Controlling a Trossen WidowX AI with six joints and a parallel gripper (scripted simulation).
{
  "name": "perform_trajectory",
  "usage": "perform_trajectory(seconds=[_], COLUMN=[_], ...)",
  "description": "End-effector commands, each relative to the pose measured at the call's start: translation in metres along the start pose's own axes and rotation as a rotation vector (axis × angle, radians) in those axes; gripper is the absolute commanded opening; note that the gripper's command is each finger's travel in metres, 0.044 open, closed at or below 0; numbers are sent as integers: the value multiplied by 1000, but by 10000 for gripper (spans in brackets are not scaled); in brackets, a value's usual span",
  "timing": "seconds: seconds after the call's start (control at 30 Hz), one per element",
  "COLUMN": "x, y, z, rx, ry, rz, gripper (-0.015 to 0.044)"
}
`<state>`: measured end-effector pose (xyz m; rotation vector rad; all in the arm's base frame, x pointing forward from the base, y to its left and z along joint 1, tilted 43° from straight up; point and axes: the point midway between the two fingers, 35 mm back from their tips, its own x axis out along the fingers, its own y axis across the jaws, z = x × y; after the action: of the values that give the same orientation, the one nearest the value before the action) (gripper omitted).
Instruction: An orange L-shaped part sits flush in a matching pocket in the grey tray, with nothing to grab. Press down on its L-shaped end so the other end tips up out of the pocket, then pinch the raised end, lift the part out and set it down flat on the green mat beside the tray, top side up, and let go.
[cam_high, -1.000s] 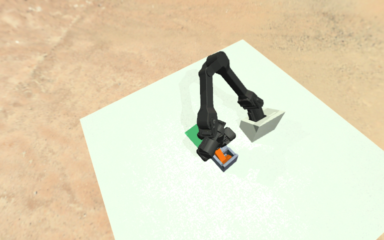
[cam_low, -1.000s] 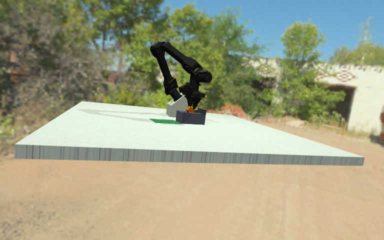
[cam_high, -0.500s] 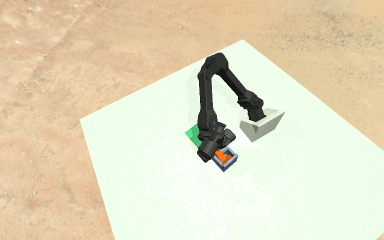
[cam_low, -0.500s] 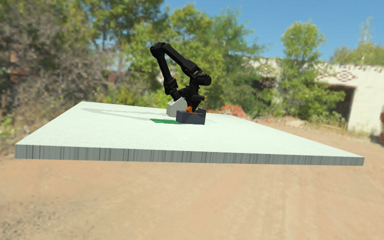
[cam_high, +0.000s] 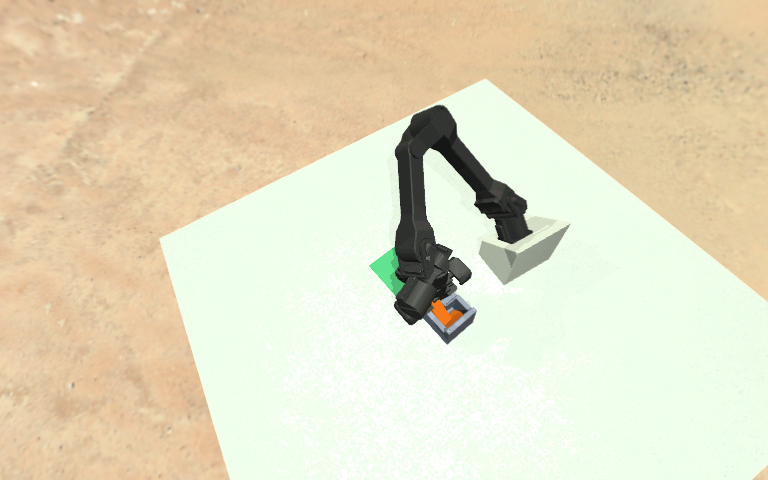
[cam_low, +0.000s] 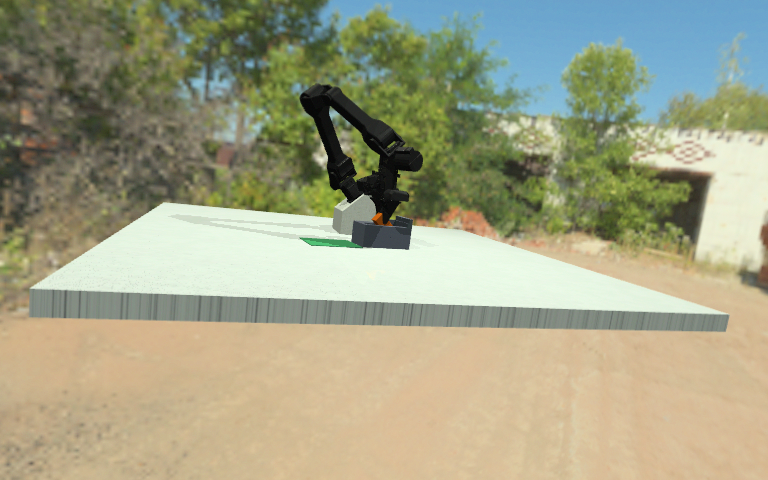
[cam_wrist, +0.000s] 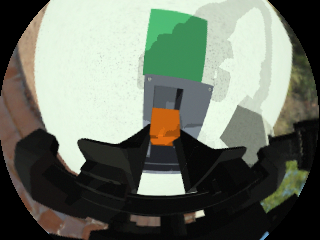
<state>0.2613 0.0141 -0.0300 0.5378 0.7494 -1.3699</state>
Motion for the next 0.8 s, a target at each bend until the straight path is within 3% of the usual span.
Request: perform_trajectory(seconds=[0.0, 0.77], x=[0, -27], y=[0, -1], z=[0, -1], rx=[2, -8], ry=[0, -5], rz=[1, -5], gripper=[0, 0])
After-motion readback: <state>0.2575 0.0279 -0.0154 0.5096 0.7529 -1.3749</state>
